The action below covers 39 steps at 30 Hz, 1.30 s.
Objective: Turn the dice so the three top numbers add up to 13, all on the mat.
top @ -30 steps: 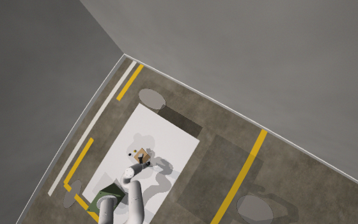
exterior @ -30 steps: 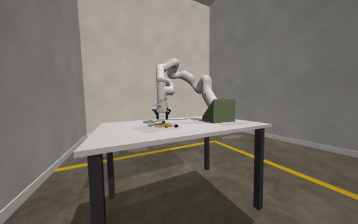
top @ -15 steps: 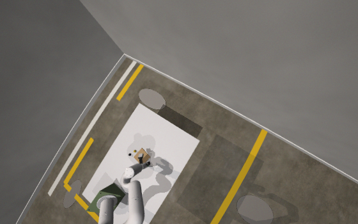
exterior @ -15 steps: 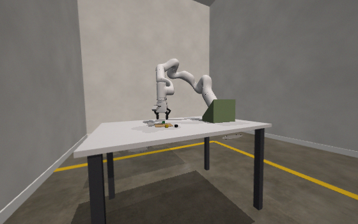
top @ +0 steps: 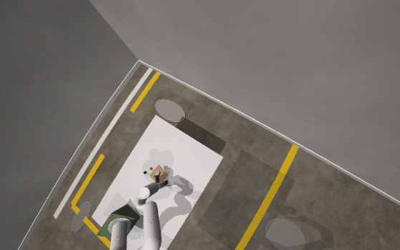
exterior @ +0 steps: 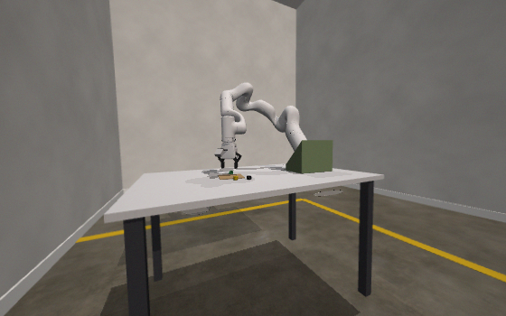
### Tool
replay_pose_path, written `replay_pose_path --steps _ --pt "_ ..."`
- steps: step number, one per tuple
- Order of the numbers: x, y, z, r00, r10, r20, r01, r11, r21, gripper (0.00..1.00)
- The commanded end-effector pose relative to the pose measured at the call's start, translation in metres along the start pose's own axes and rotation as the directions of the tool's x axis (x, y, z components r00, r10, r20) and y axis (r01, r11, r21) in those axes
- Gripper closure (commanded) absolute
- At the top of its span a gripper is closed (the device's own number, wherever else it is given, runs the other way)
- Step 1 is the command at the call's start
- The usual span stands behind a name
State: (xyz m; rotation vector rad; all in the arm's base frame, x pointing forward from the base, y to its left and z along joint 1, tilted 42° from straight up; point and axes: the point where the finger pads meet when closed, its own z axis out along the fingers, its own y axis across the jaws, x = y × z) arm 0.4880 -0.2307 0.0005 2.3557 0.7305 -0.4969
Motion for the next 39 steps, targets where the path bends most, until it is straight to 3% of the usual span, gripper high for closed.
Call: replay_pose_path --steps 1,10,19,32,39 --pt "0.0 0.001 -0.001 1.0 0.0 -0.001 0.0 1.0 -0.001 0.0" --pt "0.005 -0.002 -0.001 1.0 0.0 -0.001 0.0 1.0 -0.001 0.0" --pt "0.035 -0.022 -0.001 1.0 0.0 -0.001 0.0 1.0 -0.001 0.0" --pt "0.133 -0.087 -0.001 1.0 0.0 -0.001 0.0 1.0 -0.001 0.0" --pt "0.16 -0.105 -0.001 1.0 0.0 -0.001 0.0 1.0 -0.001 0.0"
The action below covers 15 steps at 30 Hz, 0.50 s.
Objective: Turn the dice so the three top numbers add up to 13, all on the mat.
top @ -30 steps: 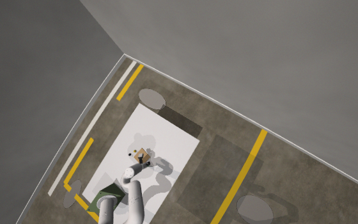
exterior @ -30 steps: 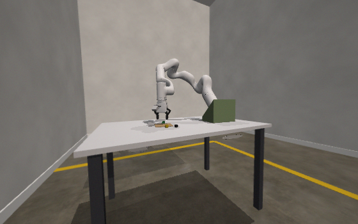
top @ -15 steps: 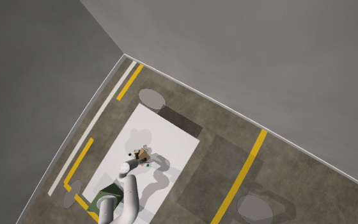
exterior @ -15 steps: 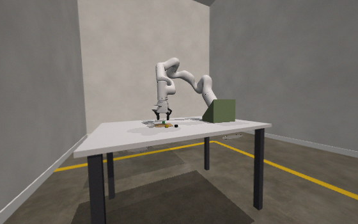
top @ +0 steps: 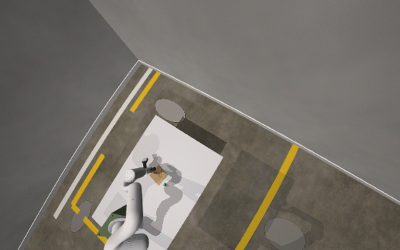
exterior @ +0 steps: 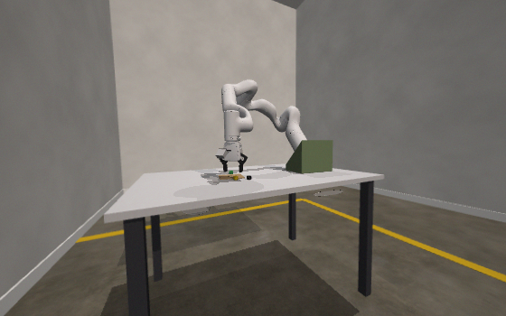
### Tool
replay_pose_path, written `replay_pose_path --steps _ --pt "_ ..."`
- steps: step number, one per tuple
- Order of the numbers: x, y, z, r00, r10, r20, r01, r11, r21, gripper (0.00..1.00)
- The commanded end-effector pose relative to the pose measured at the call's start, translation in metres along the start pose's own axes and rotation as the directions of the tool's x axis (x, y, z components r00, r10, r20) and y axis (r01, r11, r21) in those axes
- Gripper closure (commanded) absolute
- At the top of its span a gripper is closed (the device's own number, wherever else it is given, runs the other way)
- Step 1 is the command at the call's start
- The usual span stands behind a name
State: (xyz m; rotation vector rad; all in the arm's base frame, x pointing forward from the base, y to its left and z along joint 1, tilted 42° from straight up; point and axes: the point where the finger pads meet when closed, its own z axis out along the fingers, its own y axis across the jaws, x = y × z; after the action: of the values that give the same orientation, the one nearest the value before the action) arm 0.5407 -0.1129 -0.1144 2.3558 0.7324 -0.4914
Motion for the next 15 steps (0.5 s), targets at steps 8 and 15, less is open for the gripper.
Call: replay_pose_path --steps 8,15 --pt "0.035 -0.02 0.0 1.0 0.0 0.003 0.0 1.0 0.001 0.0" --pt "0.036 -0.021 0.0 1.0 0.0 0.003 0.0 1.0 0.001 0.0"
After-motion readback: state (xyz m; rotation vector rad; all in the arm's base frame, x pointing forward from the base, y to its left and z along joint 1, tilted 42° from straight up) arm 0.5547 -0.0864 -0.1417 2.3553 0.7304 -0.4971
